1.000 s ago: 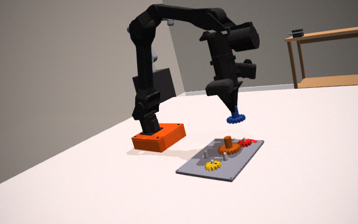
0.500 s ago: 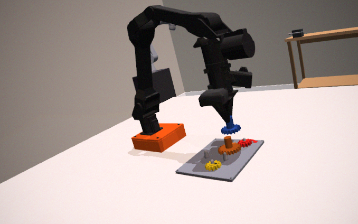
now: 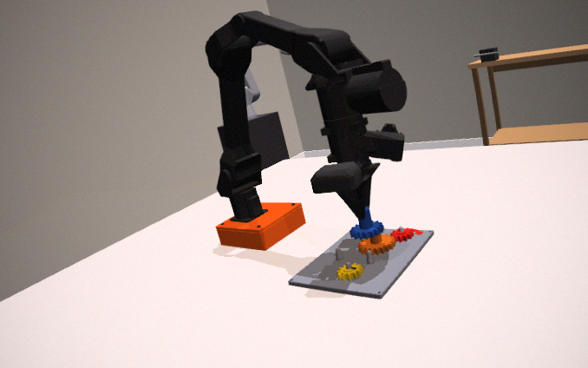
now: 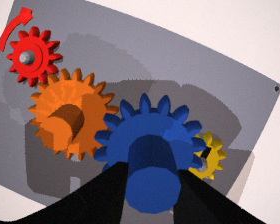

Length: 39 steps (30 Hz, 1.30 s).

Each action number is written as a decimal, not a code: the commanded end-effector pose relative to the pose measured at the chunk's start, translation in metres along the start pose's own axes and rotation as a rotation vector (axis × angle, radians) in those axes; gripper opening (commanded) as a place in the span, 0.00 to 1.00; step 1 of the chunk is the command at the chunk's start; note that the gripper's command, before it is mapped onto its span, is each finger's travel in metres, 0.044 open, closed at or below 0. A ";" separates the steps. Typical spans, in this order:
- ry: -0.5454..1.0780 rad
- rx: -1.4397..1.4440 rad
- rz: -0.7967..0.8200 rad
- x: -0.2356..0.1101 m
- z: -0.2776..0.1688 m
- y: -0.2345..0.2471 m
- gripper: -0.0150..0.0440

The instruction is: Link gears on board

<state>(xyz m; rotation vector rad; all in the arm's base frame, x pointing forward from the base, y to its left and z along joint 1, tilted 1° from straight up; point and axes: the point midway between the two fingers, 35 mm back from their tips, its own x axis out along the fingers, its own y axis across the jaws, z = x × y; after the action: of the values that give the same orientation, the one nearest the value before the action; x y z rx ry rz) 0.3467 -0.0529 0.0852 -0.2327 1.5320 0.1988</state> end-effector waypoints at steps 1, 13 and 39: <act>0.002 -0.007 -0.002 0.001 -0.002 -0.004 0.25; 0.002 -0.007 -0.002 -0.001 -0.002 -0.004 0.25; 0.002 -0.166 -0.002 0.023 -0.002 -0.004 0.25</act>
<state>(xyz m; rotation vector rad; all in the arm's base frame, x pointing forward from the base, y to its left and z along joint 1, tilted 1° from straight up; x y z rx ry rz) 0.3466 -0.0571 0.0680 -0.3590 1.5164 0.3200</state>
